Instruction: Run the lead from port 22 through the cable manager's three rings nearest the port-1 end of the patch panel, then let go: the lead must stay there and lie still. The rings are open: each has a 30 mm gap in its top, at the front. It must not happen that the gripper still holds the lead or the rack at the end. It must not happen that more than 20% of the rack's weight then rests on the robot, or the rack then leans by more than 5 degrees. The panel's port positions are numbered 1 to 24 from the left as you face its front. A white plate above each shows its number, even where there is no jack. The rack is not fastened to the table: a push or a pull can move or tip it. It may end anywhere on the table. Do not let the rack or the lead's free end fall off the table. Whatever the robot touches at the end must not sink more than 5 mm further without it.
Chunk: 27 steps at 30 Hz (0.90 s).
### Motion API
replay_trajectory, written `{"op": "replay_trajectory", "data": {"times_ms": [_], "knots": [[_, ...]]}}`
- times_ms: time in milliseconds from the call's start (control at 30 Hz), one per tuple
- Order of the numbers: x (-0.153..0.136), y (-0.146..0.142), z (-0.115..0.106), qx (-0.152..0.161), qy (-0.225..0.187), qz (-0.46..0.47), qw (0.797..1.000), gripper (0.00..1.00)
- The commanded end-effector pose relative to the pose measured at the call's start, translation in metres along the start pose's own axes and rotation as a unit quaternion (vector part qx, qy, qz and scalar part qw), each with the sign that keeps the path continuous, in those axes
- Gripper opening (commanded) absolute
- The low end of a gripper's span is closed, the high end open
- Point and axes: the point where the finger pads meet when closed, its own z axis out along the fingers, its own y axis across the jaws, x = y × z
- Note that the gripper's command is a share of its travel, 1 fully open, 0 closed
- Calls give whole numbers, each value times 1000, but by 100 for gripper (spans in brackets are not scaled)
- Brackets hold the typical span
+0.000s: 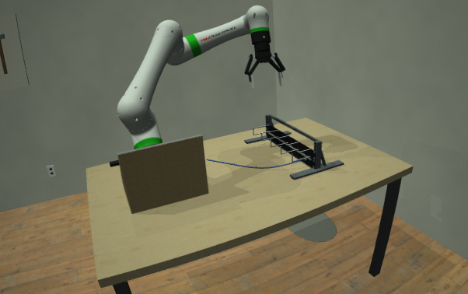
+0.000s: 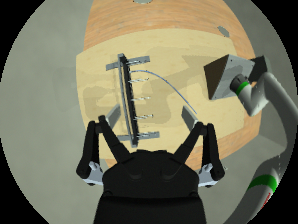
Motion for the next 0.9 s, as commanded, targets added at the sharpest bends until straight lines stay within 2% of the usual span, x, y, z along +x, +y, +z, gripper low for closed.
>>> {"op": "replay_trajectory", "data": {"times_ms": [0,600,700,767,867], "knots": [[0,0,0,0,0,0,1000,100],[0,1,1,0,-1,-1,1000,100],[-4,12,16,-2,-14,-14,1000,100],[-9,30,37,-4,-32,-30,999,100],[-11,40,48,-5,-42,-39,998,100]]}}
